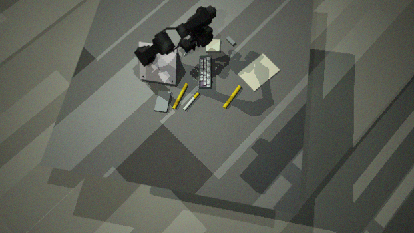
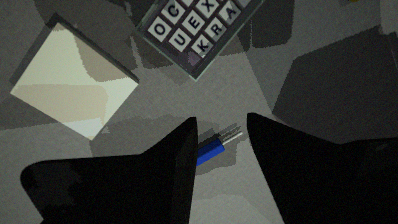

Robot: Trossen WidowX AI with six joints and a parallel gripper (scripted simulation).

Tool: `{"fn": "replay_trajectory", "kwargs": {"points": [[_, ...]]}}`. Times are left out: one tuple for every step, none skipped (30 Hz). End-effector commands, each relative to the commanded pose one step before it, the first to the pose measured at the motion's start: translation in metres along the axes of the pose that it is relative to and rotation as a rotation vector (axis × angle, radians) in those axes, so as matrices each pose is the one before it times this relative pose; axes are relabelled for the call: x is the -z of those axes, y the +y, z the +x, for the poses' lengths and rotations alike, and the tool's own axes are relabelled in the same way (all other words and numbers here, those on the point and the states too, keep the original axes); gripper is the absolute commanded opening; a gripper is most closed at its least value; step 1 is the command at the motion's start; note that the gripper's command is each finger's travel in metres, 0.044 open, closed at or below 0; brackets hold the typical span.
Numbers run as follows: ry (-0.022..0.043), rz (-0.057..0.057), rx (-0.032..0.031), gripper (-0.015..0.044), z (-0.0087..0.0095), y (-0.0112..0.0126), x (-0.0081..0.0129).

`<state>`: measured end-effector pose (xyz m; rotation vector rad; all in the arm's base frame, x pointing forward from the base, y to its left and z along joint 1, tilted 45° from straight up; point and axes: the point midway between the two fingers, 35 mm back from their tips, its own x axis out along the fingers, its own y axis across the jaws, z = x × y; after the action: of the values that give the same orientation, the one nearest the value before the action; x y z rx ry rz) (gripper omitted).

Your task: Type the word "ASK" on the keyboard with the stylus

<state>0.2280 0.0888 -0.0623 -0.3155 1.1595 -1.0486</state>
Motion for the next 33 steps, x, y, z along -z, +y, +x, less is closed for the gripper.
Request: {"fn": "replay_trajectory", "kwargs": {"points": [[-0.12353, 0.5958, 0.15092, 0.0150, 0.01074, 0.01645, 0.05490], [-0.01922, 0.0332, 0.00644, 0.0150, 0.00083, -0.00172, 0.00436], [-0.01109, 0.0422, 0.00303, 0.0150, 0.00047, -0.00107, 0.00239], [-0.01130, 0.0428, 0.00243, 0.0150, 0.00047, -0.00118, 0.00232], [-0.01160, 0.0427, 0.00183, 0.0150, 0.00049, -0.00130, 0.00226], [-0.01176, 0.0425, 0.00120, 0.0150, 0.00049, -0.00141, 0.00218], [-0.01182, 0.0431, 0.00055, 0.0150, 0.00050, -0.00150, 0.00209], [-0.01202, 0.0431, -0.00010, 0.0150, 0.00051, -0.00161, 0.00202], [-0.01209, 0.0430, -0.00077, 0.0150, 0.00052, -0.00170, 0.00193], [-0.01647, 0.0395, -0.00195, 0.0150, 0.00073, -0.00243, 0.00248], [-0.00998, 0.0452, -0.00174, 0.0150, 0.00044, -0.00154, 0.00142], [-0.00904, 0.0460, -0.00208, 0.0150, 0.00041, -0.00146, 0.00122], [-0.00805, 0.0471, -0.00232, 0.0150, 0.00037, -0.00136, 0.00103], [-0.00581, 0.0390, -0.00199, 0.0150, 0.00027, -0.00103, 0.00070], [-0.00339, 0.0154, -0.00128, 0.0150, 0.00016, -0.00062, 0.00038], [-0.00055, 0.0025, -0.00021, 0.0150, 0.00003, -0.00010, 0.00006], [0.00000, 0.0000, 0.00000, 0.0150, 0.00000, 0.00000, 0.00000], [0.00002, 0.0000, 0.00001, 0.0150, 0.00006, -0.00068, -0.00012], [0.00000, 0.0000, 0.00000, 0.0150, 0.00000, 0.00000, 0.00000], [0.00000, 0.0000, 0.00000, 0.0150, 0.00000, 0.00000, 0.00000], [0.00000, 0.0000, 0.00000, 0.0150, 0.00000, 0.00000, 0.00000], [0.00000, 0.0000, 0.00000, 0.0150, 0.00000, 0.00000, 0.00000], [0.00000, 0.0000, 0.00000, 0.0150, 0.00000, 0.00000, 0.00000], [0.00000, 0.0000, 0.00000, 0.0150, 0.00000, 0.00000, 0.00000], [0.00000, 0.0000, 0.00000, 0.0150, 0.00000, 0.00000, 0.00000], [0.00001, 0.0000, 0.00001, 0.0150, 0.00005, -0.00057, -0.00009], [0.00000, 0.0000, 0.00000, 0.0150, 0.00000, 0.00000, 0.00000], [0.00000, 0.0000, 0.00000, 0.0150, 0.00000, 0.00000, 0.00000], [0.00000, 0.0000, 0.00000, 0.0150, 0.00000, 0.00000, 0.00000], [0.00000, 0.0000, 0.00000, 0.0150, 0.00000, 0.00000, 0.00000], [0.00000, 0.0000, 0.00000, 0.0150, 0.00000, 0.00000, 0.00000], [0.00000, 0.0000, 0.00000, 0.0150, 0.00000, 0.00000, 0.00000], [0.00000, 0.0000, 0.00000, 0.0150, 0.00014, -0.00014, 0.00006]]}}
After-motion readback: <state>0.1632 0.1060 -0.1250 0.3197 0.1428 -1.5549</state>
